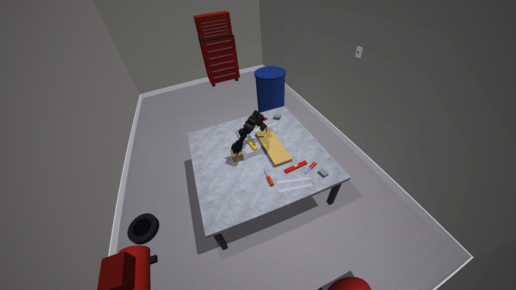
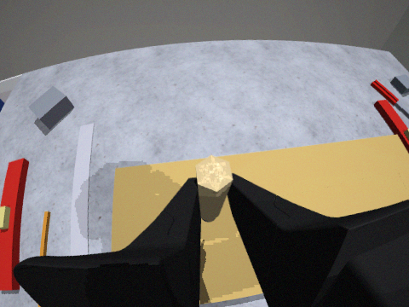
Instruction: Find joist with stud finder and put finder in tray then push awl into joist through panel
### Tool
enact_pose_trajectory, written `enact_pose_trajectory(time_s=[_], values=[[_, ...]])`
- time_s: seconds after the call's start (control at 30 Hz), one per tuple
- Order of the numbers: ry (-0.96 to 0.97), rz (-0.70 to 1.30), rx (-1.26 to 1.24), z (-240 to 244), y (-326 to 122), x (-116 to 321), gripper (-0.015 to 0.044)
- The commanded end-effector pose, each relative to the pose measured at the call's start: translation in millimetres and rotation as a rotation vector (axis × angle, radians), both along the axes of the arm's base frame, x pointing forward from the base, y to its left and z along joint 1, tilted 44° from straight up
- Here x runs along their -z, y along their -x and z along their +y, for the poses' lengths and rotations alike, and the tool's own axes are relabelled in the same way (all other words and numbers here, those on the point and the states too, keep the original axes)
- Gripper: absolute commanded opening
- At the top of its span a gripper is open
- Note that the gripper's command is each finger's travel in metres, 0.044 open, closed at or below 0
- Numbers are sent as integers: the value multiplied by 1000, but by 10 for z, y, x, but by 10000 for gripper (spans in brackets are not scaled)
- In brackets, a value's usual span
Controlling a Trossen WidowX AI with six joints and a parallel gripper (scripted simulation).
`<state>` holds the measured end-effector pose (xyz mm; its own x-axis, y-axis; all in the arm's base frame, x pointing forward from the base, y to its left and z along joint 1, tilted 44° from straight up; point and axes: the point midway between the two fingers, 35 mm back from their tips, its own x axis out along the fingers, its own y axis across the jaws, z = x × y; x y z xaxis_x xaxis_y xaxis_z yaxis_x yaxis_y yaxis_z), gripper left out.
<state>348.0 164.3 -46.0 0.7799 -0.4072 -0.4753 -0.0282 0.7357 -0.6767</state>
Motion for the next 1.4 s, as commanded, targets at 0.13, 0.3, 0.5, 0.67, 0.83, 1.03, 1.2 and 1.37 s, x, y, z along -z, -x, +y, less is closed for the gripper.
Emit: enact_pose_trajectory(time_s=[0.13,0.3,0.5,0.67,0.83,1.03,1.2,1.37], values=[[4,9,-4,-54,15,74,0],[5,9,-4,-81,16,100,0],[5,9,-4,-113,18,132,0],[5,8,-4,-137,19,154,0],[5,8,-4,-171,17,193,0],[6,8,-4,-238,16,265,0],[6,8,-4,-295,18,323,0],[7,8,-5,-353,22,377,0]])
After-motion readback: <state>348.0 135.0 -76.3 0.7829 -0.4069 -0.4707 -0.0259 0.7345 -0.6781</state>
